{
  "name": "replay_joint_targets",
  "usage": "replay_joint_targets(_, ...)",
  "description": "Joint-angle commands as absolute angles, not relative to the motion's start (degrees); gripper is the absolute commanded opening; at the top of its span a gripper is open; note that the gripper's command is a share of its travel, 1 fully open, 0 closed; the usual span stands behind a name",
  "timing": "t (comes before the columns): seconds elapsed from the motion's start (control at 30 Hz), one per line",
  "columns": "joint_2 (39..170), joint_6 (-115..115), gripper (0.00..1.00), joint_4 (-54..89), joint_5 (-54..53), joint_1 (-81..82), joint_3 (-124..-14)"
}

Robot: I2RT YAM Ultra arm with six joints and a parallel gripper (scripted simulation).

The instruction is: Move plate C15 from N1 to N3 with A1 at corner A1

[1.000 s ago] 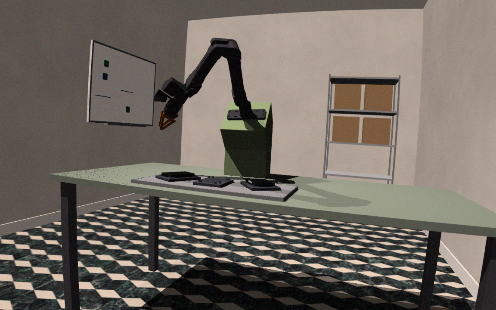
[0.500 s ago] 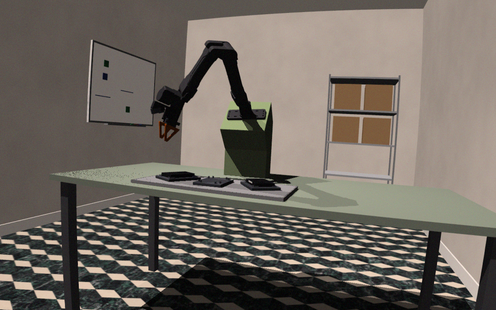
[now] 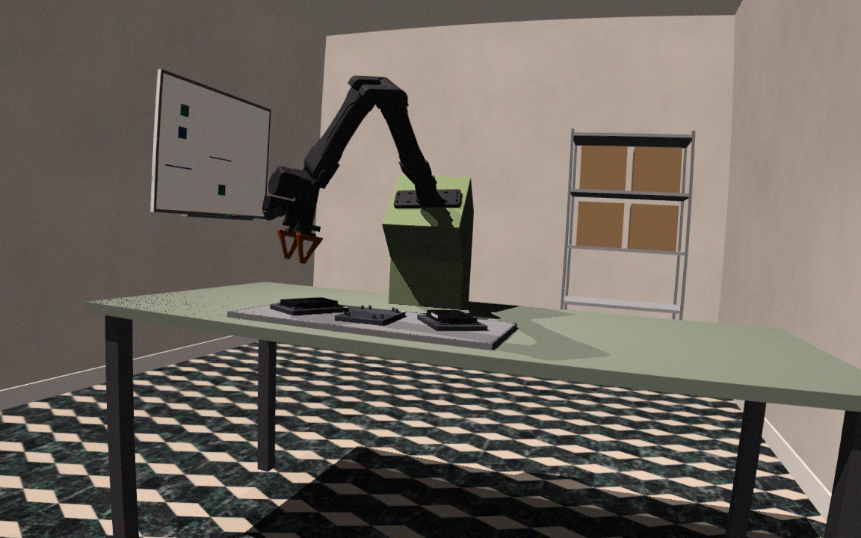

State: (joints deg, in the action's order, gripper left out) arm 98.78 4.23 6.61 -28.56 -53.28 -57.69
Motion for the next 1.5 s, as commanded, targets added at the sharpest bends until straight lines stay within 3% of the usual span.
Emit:
replay_joint_targets(0.0, 99.8, 1.2, 1.0, 10.7, -29.5, -53.1, -59.5)
replay_joint_targets(0.1, 97.9, 4.2, 1.0, 8.8, -27.2, -50.6, -56.0)
replay_joint_targets(0.23, 102.1, -1.7, 1.0, 15.2, -29.8, -48.6, -62.8)
replay_joint_targets(0.37, 99.7, 2.0, 1.0, 12.2, -27.1, -45.3, -58.9)
replay_joint_targets(1.47, 100.6, 1.9, 1.0, 11.7, -27.1, -46.5, -59.8)
